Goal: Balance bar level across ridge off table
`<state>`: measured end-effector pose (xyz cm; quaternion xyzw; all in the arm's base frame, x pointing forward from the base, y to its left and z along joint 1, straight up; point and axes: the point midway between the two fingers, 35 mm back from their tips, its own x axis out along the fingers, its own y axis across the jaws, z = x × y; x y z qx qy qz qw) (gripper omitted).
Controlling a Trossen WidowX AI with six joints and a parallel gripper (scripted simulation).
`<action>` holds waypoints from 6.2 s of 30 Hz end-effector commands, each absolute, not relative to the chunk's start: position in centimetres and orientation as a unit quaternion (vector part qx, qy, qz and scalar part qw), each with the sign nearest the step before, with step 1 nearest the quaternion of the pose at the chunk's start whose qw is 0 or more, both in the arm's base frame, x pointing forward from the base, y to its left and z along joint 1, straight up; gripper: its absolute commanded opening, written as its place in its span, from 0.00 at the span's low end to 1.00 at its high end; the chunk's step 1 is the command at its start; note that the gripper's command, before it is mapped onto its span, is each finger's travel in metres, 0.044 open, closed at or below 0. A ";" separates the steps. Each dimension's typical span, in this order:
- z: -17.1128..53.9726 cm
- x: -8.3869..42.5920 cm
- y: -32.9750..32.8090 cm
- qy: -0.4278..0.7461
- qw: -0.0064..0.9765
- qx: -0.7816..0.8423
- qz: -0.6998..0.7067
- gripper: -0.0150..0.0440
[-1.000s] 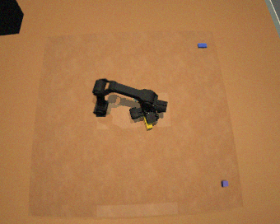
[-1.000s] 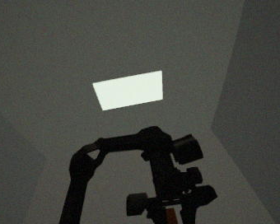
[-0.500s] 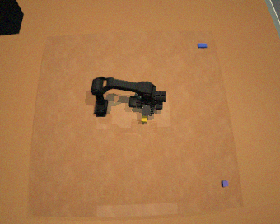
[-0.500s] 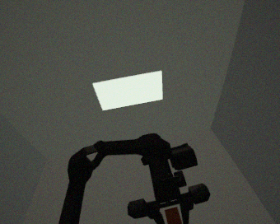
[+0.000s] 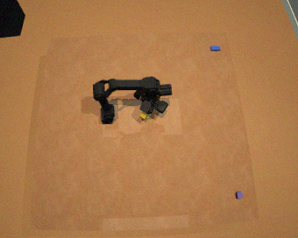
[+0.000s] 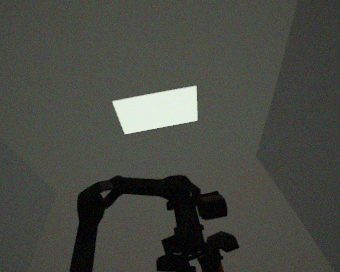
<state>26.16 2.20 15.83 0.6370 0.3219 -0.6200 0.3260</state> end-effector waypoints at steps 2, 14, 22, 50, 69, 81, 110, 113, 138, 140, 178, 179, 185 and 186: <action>15.9 25.0 3.7 0.274 0.278 0.660 -0.642 0.25; 15.8 22.1 7.0 0.178 0.177 0.693 -0.676 0.25; 15.4 21.6 7.6 0.170 0.168 0.695 -0.678 0.25; 11.4 21.5 7.8 0.169 0.167 0.695 -0.678 0.25; 11.4 21.5 7.8 0.169 0.167 0.695 -0.678 0.25; 11.3 21.5 7.9 0.169 0.167 0.695 -0.678 0.25; 11.0 21.6 7.9 0.169 0.167 0.695 -0.678 0.25; 11.0 21.6 7.9 0.169 0.167 0.695 -0.678 0.25; 10.8 21.6 7.9 0.169 0.167 0.695 -0.678 0.25; 10.8 21.6 7.9 0.169 0.167 0.695 -0.678 0.25; 10.5 21.5 7.8 0.169 0.167 0.695 -0.678 0.25; 10.5 21.5 7.8 0.169 0.167 0.695 -0.678 0.25; 10.4 21.5 7.8 0.169 0.167 0.695 -0.678 0.25; 10.4 21.5 7.8 0.169 0.167 0.695 -0.678 0.25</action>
